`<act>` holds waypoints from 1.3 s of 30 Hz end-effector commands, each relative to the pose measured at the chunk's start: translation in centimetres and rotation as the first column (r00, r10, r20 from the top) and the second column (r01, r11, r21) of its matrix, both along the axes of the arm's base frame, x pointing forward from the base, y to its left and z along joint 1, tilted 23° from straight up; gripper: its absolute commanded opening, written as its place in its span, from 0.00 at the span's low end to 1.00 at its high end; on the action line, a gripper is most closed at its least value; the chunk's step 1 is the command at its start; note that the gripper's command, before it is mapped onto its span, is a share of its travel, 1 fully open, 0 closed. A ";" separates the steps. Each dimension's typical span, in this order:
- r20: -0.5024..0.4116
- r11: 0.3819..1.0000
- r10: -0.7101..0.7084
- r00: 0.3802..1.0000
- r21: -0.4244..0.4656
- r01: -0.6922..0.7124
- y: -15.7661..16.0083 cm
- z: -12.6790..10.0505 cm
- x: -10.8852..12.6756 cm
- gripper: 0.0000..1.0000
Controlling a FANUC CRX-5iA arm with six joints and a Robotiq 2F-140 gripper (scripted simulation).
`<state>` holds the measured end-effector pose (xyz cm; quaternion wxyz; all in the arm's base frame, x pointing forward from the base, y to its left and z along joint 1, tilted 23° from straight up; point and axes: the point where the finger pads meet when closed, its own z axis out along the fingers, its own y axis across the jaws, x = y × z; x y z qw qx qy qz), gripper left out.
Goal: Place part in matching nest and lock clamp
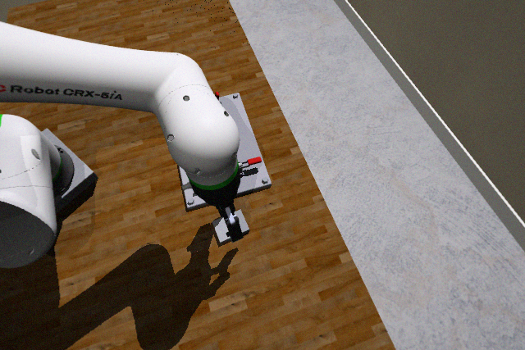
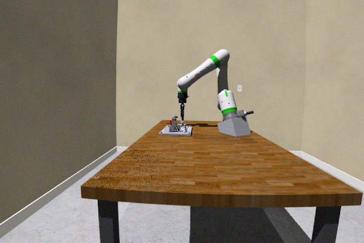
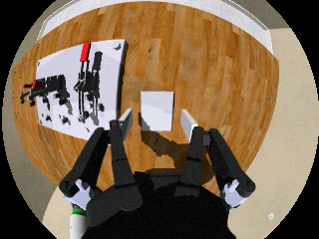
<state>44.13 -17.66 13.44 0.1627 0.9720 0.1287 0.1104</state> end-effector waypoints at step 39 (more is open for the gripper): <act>0.000 1.000 0.000 1.000 0.000 0.000 -0.7 -2.3 0.7 0.00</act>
